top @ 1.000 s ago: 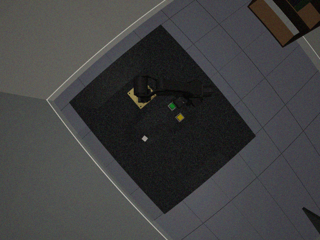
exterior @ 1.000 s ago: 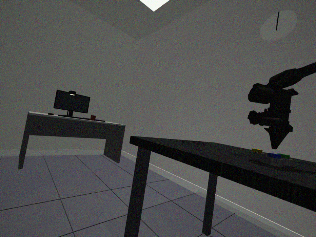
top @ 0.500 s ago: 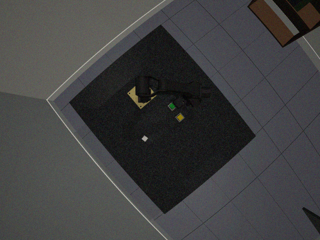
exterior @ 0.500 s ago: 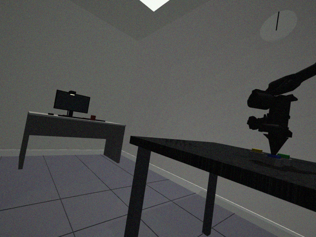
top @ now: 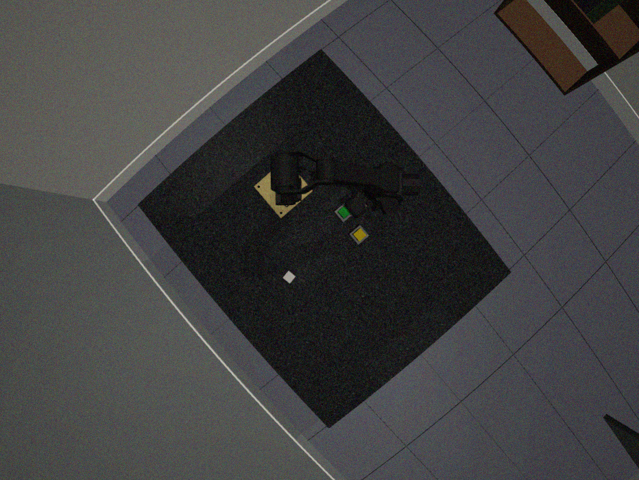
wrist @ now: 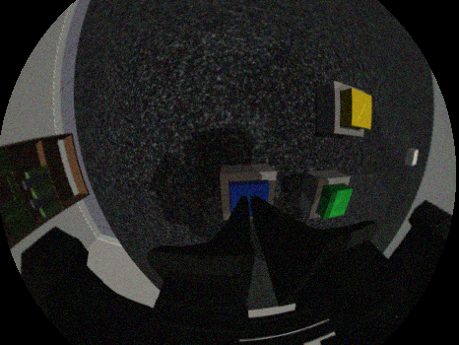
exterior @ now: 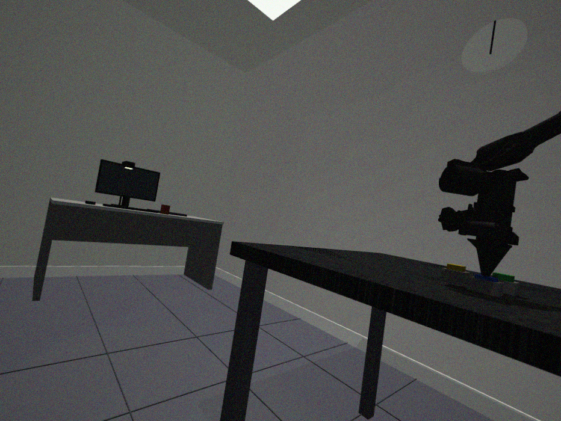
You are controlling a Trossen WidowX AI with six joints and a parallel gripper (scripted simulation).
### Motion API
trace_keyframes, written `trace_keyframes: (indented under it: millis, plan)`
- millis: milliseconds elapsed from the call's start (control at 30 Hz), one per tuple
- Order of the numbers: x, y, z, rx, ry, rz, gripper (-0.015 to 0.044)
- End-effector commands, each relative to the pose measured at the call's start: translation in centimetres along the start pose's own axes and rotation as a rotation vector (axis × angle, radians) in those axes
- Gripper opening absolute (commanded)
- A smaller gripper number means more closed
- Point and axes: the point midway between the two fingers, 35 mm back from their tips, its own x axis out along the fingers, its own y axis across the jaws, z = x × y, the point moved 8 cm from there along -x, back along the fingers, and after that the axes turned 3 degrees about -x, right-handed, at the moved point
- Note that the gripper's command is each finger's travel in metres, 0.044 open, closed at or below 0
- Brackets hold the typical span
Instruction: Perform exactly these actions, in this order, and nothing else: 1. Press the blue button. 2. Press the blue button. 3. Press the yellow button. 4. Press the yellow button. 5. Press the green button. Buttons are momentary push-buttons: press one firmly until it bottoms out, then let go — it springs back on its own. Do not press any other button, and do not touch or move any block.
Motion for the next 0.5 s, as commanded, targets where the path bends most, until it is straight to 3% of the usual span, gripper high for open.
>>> trace_keyframes:
  millis: [0,100,233,467]
  plan:
    - [0.2,-0.1,-0.1,-0.004,0.007,-0.002,0.002]
    - [-0.3,0.0,0.0,0.0,0.001,0.0,0.002]
    - [-3.2,0.0,-0.1,-0.004,0.007,-0.001,0.002]
    - [-3.0,0.0,-0.1,-0.004,0.007,-0.001,0.002]
